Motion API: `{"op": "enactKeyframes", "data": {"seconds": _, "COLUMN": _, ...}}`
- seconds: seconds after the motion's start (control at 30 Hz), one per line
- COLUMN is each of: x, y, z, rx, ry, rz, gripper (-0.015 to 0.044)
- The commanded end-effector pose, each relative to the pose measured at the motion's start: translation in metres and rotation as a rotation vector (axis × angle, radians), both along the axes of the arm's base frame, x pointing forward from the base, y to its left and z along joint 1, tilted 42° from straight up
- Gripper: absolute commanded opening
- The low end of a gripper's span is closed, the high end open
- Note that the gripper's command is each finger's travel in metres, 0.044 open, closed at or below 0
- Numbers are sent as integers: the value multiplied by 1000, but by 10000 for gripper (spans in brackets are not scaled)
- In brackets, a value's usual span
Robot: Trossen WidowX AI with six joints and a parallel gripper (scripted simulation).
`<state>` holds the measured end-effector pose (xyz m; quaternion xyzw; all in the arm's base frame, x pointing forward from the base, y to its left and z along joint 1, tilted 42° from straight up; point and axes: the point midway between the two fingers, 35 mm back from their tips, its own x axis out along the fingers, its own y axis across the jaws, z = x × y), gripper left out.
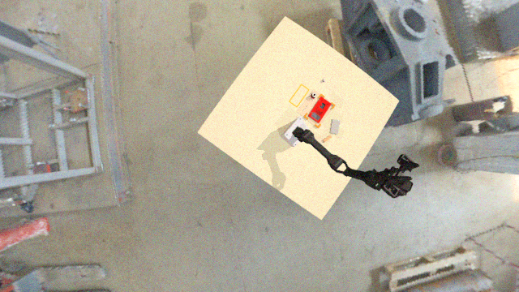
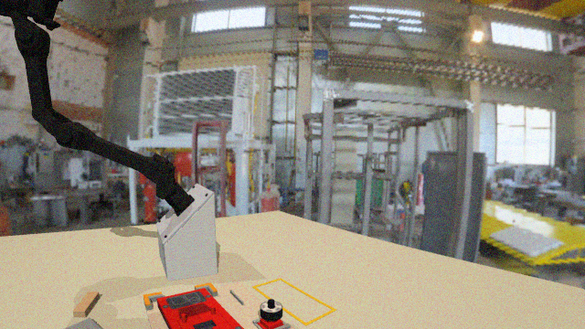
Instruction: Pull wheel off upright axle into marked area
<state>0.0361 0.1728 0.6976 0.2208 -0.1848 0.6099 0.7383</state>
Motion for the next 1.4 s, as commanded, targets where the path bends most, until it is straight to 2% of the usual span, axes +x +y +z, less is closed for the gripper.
{"op": "enactKeyframes", "data": {"seconds": 0.0, "x": 15, "y": 30, "z": -18, "rx": -77, "ry": 29, "rz": -45, "gripper": 300}}
{"op": "enactKeyframes", "data": {"seconds": 0.3, "x": 48, "y": 84, "z": -62, "rx": -240, "ry": 90, "rz": -117, "gripper": 300}}
{"op": "enactKeyframes", "data": {"seconds": 0.57, "x": 78, "y": 102, "z": -86, "rx": -309, "ry": 121, "rz": -188, "gripper": 300}}
{"op": "enactKeyframes", "data": {"seconds": 0.93, "x": 128, "y": 138, "z": -149, "rx": -476, "ry": 246, "rz": -294, "gripper": 300}}
{"op": "enactKeyframes", "data": {"seconds": 1.37, "x": 177, "y": 158, "z": -215, "rx": -643, "ry": 343, "rz": -410, "gripper": 300}}
